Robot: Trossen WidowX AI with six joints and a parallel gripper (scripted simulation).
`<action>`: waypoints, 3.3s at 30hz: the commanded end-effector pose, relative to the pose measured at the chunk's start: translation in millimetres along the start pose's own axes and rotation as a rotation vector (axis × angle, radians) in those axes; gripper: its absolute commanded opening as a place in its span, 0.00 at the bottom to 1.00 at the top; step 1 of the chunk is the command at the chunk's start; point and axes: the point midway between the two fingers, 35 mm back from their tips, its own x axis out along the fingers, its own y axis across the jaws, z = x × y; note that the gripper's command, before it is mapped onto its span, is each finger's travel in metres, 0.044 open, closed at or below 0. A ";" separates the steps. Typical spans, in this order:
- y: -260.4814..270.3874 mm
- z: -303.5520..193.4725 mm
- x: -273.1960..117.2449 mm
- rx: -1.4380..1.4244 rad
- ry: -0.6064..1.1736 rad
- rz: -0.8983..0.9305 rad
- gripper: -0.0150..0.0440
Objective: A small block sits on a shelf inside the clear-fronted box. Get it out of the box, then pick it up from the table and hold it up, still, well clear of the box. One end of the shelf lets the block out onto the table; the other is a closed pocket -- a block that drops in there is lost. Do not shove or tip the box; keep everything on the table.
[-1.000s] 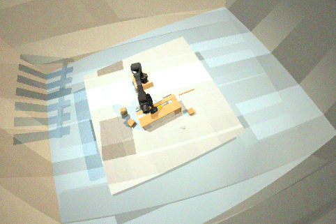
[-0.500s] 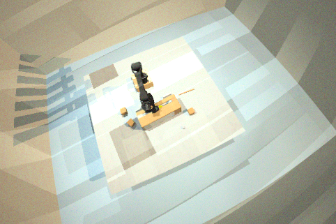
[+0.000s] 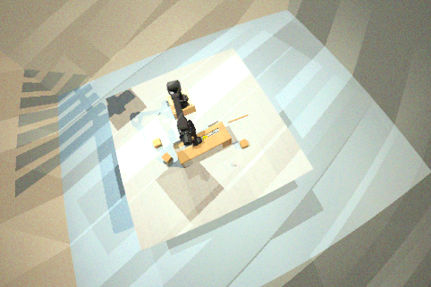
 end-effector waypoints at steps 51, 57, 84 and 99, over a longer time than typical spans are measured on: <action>1.9 -26.5 9.4 -0.003 0.005 -0.002 0.93; 1.9 -32.2 11.4 -0.003 0.006 -0.002 0.93; 2.1 -35.1 12.3 -0.003 0.006 -0.002 0.93; 2.1 -49.5 17.3 -0.003 0.008 -0.002 0.93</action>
